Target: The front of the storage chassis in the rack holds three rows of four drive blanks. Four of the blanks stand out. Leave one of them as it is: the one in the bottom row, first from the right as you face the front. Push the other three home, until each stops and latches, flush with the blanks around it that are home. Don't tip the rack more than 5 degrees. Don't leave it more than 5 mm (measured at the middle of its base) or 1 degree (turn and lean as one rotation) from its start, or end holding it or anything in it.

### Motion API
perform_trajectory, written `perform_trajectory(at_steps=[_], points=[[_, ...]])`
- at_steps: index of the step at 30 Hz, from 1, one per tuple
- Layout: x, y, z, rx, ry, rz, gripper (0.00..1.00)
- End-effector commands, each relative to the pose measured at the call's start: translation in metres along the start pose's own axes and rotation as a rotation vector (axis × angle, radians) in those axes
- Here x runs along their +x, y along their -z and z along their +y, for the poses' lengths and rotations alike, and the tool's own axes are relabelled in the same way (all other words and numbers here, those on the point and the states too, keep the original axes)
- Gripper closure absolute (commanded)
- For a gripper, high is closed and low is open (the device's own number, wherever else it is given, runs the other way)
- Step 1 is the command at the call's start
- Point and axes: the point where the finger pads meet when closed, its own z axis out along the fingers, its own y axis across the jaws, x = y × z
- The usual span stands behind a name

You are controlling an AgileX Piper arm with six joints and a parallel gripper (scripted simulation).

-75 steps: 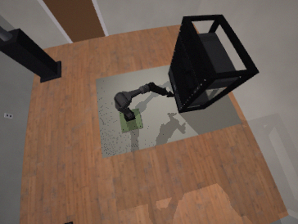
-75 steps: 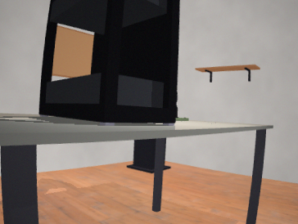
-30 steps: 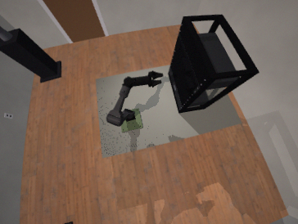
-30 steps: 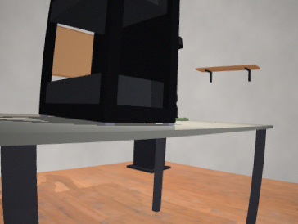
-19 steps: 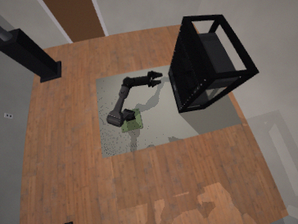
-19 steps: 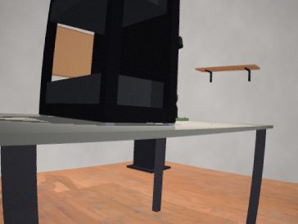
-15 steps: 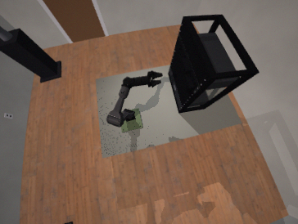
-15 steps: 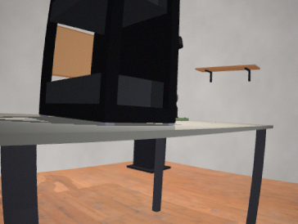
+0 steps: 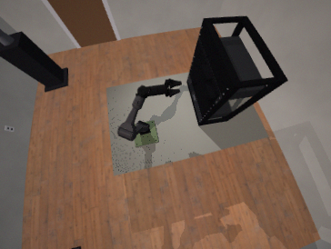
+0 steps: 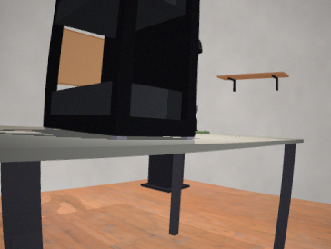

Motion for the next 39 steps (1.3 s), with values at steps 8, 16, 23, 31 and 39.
perform_trajectory(at_steps=[8, 16, 23, 31, 39], points=[[0.008, -0.045, -0.011, 0.000, -0.001, -0.002, 0.00], [0.014, -0.074, -0.018, 0.000, -0.001, -0.002, 0.00], [0.015, -0.078, -0.019, 0.000, -0.001, -0.002, 0.00], [0.015, -0.078, -0.019, 0.000, -0.001, -0.002, 0.00], [0.015, -0.078, -0.019, 0.000, -0.001, -0.002, 0.00]])
